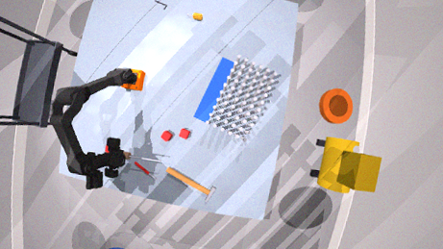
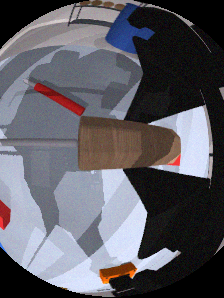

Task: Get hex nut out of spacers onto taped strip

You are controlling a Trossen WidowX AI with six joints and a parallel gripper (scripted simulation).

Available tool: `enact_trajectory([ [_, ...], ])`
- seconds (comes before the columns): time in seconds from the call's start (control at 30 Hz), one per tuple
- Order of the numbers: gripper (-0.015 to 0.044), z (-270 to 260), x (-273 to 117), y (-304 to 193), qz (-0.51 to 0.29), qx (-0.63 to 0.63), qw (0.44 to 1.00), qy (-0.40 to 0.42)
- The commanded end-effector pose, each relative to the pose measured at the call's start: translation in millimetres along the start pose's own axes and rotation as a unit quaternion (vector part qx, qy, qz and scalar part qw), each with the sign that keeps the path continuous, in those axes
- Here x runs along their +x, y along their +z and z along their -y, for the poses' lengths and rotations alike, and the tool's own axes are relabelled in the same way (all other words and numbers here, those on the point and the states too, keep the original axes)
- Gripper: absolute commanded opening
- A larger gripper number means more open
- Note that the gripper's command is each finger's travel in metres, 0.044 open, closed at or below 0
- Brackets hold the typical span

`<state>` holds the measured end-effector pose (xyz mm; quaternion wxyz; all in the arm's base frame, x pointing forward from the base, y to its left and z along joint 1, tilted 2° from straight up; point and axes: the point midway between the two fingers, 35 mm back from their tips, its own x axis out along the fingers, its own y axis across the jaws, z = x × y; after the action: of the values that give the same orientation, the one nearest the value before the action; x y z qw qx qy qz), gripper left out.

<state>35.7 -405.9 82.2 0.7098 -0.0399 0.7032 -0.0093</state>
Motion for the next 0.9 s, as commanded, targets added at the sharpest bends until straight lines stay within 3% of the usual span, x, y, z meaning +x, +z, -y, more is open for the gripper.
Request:
enact_trajectory([
  [0.0,0.0000,0.5,-1.1,0.0,0.000,0.042,0.999,0.000],
  [0.43,0.0000,0.6,0.4,-0.1,0.001,0.266,0.964,0.000],
  [0.87,0.0000,0.5,1.9,-0.1,0.001,0.472,0.881,0.000],
])
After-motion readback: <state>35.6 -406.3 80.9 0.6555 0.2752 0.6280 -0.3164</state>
